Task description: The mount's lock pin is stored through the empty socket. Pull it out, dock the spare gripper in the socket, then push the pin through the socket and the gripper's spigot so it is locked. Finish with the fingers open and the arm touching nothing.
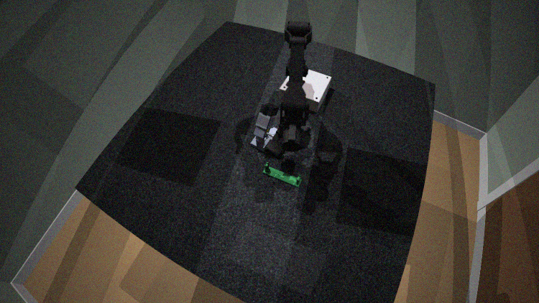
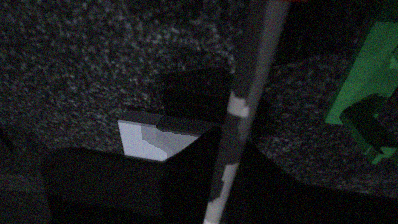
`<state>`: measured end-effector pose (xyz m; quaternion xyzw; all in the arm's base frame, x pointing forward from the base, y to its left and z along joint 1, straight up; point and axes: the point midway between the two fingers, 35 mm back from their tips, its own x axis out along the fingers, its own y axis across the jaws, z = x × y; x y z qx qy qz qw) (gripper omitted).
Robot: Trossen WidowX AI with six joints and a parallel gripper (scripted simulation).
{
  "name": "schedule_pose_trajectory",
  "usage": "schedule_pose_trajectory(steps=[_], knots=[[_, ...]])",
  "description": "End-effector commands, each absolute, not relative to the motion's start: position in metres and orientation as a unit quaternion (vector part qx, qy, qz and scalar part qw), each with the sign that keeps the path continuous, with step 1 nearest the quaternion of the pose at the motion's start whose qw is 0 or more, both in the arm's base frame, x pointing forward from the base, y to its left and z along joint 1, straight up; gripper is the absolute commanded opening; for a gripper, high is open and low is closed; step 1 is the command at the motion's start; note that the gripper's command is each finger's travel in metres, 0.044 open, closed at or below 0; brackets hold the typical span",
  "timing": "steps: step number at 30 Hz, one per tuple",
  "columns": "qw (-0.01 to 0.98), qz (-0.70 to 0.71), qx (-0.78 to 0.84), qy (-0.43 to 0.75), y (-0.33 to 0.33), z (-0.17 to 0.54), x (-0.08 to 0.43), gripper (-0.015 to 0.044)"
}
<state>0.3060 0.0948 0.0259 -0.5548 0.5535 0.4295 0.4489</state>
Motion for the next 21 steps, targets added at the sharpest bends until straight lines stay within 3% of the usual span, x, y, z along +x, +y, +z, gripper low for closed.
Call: schedule_pose_trajectory(steps=[1, 21], knots=[[0.447, 0.430, -0.557, 0.552, 0.092, 0.026, 0.306, 0.0000], [0.446, 0.432, -0.556, 0.553, 0.079, 0.026, 0.305, 0.0000]])
